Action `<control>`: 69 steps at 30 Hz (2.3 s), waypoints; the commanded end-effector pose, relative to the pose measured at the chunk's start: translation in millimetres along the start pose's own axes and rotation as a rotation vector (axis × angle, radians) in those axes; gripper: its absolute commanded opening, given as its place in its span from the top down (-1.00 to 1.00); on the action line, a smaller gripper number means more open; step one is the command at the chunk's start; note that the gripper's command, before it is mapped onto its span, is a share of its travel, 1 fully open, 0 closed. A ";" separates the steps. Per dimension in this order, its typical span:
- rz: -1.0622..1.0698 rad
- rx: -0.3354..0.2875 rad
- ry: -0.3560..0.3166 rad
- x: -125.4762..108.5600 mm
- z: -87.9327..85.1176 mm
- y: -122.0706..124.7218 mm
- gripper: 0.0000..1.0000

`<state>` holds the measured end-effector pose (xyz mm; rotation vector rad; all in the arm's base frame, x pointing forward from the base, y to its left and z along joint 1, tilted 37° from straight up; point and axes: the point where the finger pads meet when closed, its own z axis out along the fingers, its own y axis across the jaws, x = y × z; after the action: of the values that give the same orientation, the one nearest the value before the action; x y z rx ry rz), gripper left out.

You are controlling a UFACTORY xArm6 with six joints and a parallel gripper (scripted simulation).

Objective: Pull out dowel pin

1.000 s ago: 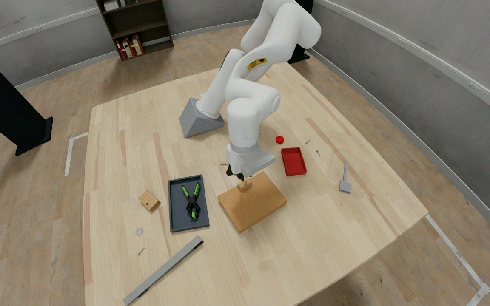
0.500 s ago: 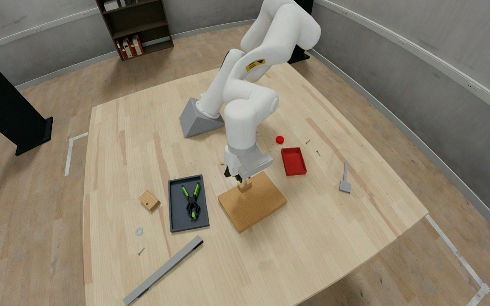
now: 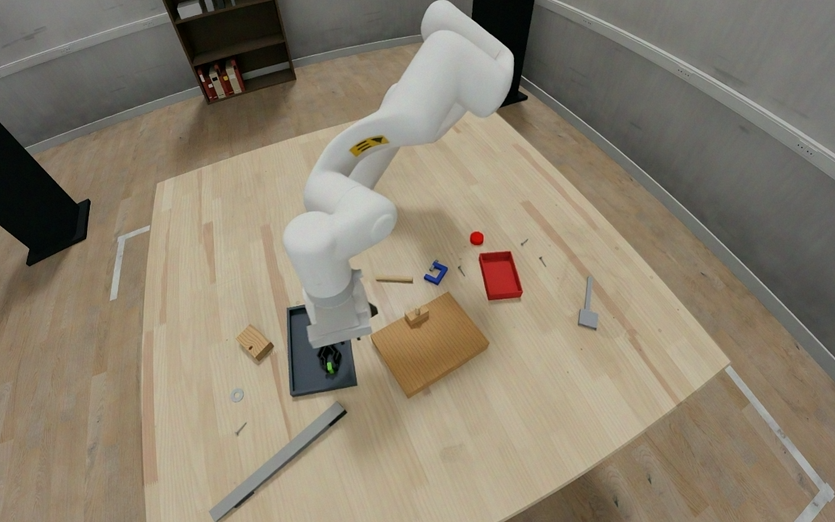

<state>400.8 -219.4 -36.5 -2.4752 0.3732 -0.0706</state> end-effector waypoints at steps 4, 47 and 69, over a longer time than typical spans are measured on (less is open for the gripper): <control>0.071 0.005 -0.007 13.1 11.5 56.9 0.44; 0.072 0.006 -0.007 13.1 14.4 57.8 -0.10; 0.072 0.006 -0.007 13.2 31.4 57.8 -0.10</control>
<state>401.9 -248.7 -95.6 -2.4502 0.4579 -0.0274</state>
